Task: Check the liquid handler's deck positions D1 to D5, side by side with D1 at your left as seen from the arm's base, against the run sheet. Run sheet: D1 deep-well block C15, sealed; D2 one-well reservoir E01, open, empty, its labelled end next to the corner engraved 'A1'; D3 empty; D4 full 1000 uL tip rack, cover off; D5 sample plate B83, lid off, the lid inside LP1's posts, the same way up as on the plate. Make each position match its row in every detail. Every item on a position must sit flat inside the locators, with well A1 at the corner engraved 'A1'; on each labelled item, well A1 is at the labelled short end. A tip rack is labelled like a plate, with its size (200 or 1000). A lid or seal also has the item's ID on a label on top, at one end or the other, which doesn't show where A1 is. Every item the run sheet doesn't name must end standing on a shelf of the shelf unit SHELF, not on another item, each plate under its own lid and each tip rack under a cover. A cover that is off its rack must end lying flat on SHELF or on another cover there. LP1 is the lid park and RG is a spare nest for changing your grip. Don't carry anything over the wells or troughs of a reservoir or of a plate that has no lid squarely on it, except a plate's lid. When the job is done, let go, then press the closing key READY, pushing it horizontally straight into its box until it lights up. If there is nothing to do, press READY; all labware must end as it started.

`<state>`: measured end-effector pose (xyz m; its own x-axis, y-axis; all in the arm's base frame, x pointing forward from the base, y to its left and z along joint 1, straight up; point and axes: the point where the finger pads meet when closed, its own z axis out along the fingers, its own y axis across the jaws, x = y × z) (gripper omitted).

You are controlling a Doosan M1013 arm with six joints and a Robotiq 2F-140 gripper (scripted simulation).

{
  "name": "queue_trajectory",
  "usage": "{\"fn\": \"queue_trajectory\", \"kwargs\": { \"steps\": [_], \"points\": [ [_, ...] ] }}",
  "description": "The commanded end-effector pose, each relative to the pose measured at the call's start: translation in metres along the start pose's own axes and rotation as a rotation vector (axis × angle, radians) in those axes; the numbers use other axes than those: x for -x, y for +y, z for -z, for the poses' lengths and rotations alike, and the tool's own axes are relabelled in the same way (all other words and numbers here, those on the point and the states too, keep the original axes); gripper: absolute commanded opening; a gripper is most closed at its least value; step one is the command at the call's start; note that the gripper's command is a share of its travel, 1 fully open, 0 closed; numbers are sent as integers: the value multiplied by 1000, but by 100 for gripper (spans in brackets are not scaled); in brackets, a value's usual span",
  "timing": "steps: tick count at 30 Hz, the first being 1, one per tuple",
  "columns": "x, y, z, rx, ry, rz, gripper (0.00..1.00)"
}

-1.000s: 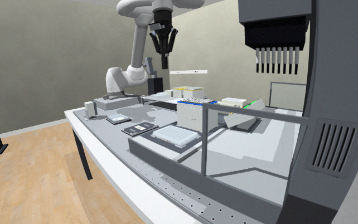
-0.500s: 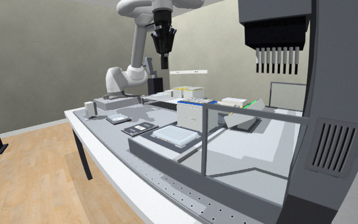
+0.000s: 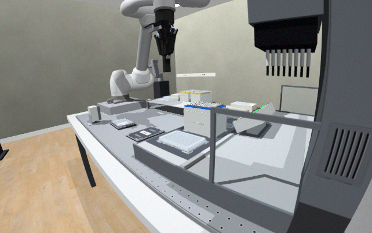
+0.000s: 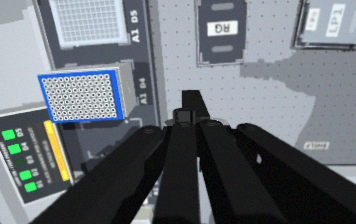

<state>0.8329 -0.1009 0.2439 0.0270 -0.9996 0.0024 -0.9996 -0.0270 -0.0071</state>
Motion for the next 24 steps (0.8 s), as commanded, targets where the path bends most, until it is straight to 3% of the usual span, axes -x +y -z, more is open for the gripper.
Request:
{"fn": "queue_trajectory", "kwargs": {
  "steps": [1, 5, 10, 21, 24],
  "points": [
    [-17, -1, 1, -1, 0, 0, 10],
    [-34, -1, 1, -1, 0, 0, 10],
    [-34, -1, 1, -1, 0, 0, 10],
    [-89, -2, 1, -1, 0, 1, 10],
    [-92, -2, 1, -1, 0, 1, 10]
  ]
}}
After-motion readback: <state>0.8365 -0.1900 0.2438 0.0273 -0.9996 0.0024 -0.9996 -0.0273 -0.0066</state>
